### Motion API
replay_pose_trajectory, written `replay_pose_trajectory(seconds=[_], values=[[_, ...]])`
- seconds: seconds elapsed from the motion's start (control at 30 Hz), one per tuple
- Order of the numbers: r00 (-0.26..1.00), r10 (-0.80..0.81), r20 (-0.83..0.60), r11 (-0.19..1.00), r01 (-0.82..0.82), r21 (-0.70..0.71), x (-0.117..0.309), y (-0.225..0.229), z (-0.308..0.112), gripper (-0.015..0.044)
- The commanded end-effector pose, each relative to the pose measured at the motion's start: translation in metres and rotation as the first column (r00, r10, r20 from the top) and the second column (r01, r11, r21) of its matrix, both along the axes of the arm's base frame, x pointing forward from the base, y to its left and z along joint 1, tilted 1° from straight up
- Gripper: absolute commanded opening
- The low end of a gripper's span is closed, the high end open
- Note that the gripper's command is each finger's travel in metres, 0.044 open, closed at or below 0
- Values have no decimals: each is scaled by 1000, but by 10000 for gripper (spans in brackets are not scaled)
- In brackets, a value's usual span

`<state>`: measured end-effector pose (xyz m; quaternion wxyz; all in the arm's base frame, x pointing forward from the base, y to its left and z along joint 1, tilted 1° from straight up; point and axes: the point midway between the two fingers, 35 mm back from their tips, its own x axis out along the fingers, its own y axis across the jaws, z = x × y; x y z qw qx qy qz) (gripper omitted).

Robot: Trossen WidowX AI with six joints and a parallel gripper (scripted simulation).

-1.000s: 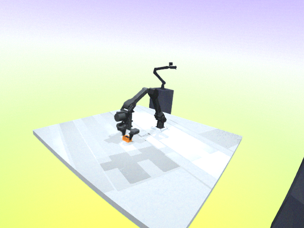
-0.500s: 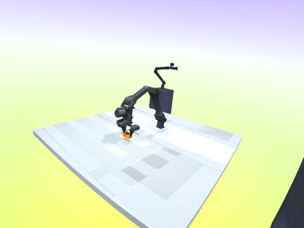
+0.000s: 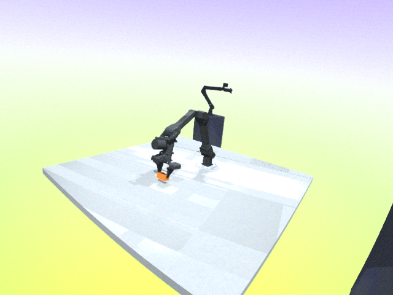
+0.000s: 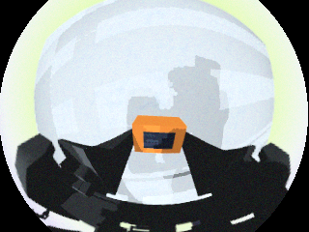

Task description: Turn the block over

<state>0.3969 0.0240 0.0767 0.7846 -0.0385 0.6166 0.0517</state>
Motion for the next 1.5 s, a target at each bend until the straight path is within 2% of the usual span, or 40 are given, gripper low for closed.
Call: replay_pose_trajectory(seconds=[0.0, 0.7, 0.87, 1.47], values=[[999, 3, 48, 1000, -3, 10, -1, 0, -1, 0], [942, -3, 336, 999, -13, 46, -9, 0, -2, 0], [931, -4, 365, 999, -14, 49, -9, 0, -3, 0], [798, -28, 603, 996, -27, 83, 7, 0, -32, 0]])
